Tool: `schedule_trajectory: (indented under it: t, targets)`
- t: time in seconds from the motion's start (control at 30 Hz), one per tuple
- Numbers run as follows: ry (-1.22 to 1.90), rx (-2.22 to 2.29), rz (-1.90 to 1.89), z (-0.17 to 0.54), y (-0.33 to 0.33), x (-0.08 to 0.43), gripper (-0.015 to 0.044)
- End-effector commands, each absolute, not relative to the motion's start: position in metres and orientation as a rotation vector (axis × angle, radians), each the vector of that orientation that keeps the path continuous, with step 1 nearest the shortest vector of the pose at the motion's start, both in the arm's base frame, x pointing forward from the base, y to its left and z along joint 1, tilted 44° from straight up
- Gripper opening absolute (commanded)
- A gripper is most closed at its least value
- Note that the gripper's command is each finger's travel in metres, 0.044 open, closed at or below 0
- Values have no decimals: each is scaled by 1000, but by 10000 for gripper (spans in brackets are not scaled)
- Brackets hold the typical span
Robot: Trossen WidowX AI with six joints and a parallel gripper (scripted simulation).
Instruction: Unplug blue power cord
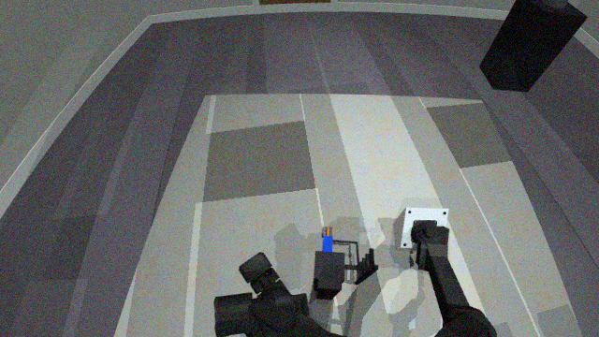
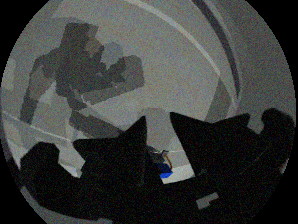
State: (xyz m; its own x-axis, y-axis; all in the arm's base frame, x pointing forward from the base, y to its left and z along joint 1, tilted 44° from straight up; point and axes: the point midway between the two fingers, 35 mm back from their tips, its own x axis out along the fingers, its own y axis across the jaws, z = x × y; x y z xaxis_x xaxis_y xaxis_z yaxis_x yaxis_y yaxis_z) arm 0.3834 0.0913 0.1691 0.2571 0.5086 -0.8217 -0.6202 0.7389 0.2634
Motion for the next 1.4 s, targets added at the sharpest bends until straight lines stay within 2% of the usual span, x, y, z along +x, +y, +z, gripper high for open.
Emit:
schedule_trajectory:
  t: [0.0,0.23,0.4,0.57,1.37]
  targets:
    - [1272,335,441,131,32,375,160]
    - [1459,835,80,89,-13,346,160]
    - [1638,1384,-370,57,-33,299,160]
    - [1714,1751,-733,43,-39,265,160]
    - [1716,1764,-748,48,-33,265,160]
